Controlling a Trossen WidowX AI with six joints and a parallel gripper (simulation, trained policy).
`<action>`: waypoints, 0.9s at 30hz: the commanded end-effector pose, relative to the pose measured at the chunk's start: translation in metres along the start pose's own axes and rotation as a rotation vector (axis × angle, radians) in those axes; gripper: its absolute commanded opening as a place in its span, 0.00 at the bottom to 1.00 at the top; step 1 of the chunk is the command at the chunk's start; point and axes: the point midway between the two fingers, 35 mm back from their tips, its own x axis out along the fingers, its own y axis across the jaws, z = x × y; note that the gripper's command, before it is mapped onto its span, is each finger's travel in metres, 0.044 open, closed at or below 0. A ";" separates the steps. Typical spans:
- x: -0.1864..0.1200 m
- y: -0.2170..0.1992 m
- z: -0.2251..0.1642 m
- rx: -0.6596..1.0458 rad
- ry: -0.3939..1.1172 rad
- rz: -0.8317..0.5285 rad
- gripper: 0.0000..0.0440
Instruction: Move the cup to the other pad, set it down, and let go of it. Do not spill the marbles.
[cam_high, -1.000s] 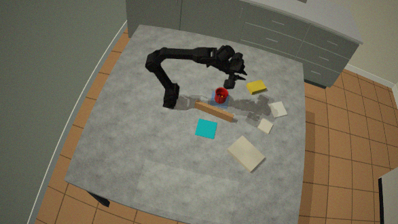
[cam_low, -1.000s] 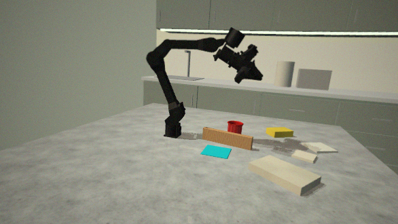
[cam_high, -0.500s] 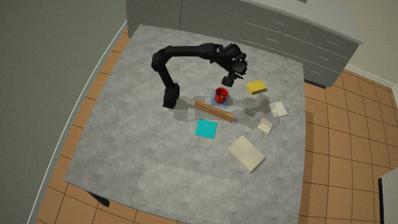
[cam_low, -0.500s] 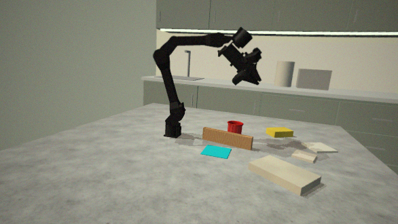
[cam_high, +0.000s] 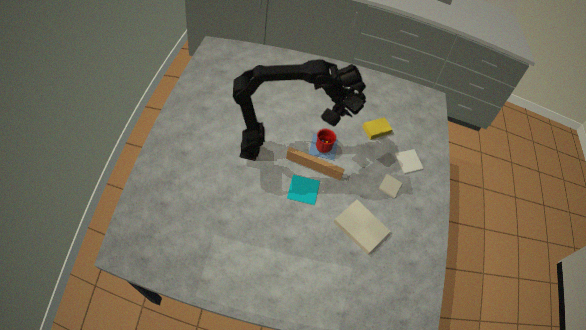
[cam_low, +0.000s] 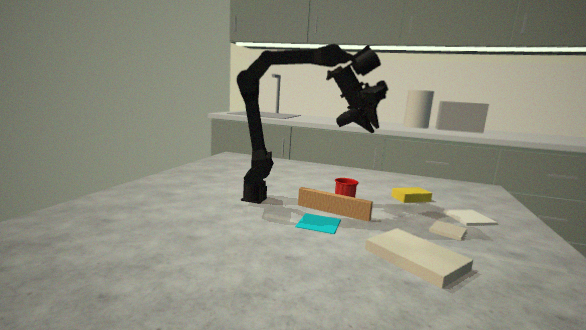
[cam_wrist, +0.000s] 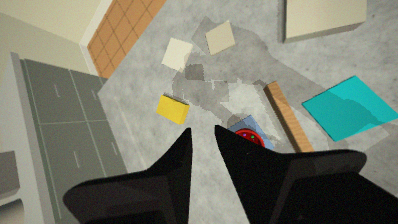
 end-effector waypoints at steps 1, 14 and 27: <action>0.007 -0.002 -0.005 0.023 0.039 -0.044 0.25; 0.024 -0.025 -0.026 0.078 0.165 -0.232 0.30; 0.035 -0.051 -0.046 0.105 0.278 -0.419 0.34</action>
